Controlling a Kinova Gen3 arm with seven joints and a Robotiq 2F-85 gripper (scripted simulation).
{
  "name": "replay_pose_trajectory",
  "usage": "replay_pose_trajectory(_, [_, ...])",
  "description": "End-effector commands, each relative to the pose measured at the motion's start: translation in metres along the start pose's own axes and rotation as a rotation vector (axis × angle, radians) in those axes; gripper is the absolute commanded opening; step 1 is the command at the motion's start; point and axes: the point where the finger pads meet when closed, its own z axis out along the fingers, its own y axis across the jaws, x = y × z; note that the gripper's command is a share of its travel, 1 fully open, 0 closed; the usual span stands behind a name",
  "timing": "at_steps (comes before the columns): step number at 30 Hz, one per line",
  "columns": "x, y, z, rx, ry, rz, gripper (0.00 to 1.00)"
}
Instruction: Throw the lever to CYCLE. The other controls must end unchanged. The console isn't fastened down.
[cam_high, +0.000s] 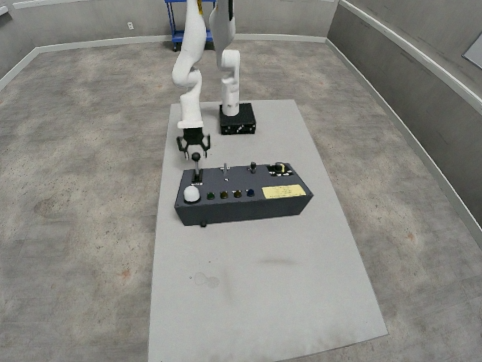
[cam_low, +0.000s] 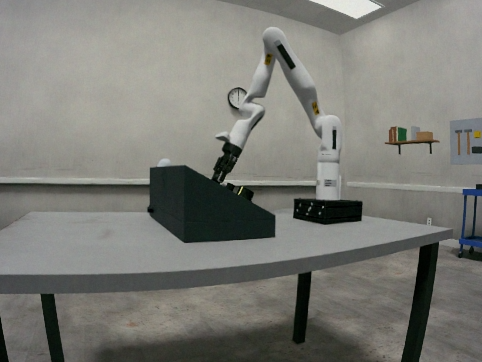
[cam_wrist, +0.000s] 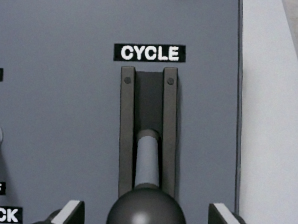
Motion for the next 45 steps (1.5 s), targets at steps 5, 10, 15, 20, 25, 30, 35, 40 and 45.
replay_pose_trajectory(5, [0.0006, 0.0001, -0.0003, 0.0, 0.001, 0.0, 0.77])
replay_pose_trajectory(10, [0.0006, 0.0001, -0.0003, 0.0, 0.001, 0.0, 0.77])
replay_pose_trajectory(15, [0.0006, 0.0001, -0.0003, 0.0, 0.001, 0.0, 0.77])
replay_pose_trajectory(20, [0.0006, 0.0001, -0.0003, 0.0, 0.001, 0.0, 0.77])
replay_pose_trajectory(25, [0.0006, 0.0001, 0.0005, 0.0, 0.001, 0.0, 0.77])
replay_pose_trajectory(30, [0.0006, 0.0001, 0.0033, 0.0, 0.001, 0.0, 0.77])
replay_pose_trajectory(35, [0.0007, 0.0001, 0.0061, 0.0, 0.001, 0.0, 0.77])
replay_pose_trajectory(40, [0.0007, 0.0001, 0.0062, 0.0, 0.001, 0.0, 0.77])
replay_pose_trajectory(45, [0.0007, 0.0001, 0.0062, 0.0, 0.001, 0.0, 0.77])
